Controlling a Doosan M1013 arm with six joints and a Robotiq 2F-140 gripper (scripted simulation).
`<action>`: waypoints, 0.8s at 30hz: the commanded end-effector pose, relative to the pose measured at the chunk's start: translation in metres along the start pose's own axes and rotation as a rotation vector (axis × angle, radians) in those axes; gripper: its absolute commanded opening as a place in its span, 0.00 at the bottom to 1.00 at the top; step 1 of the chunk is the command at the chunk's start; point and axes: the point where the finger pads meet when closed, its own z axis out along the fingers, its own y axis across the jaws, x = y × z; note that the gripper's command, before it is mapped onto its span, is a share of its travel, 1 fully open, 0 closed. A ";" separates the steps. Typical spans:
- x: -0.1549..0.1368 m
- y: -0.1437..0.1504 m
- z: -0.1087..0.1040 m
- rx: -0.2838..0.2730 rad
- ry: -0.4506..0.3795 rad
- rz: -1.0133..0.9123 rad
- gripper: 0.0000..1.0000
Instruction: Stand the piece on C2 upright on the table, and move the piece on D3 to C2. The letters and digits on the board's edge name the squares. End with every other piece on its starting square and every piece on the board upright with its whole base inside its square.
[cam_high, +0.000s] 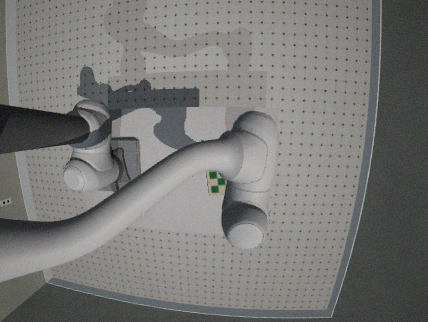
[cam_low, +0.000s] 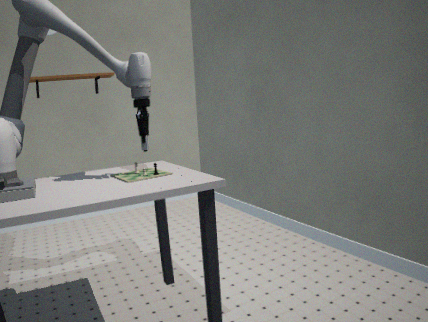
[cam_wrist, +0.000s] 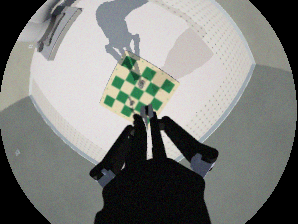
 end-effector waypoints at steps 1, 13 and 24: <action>0.000 0.000 -0.001 0.000 0.000 0.000 0.00; 0.055 0.061 0.003 0.000 0.000 0.094 0.00; 0.095 0.097 0.005 0.000 0.000 0.156 0.00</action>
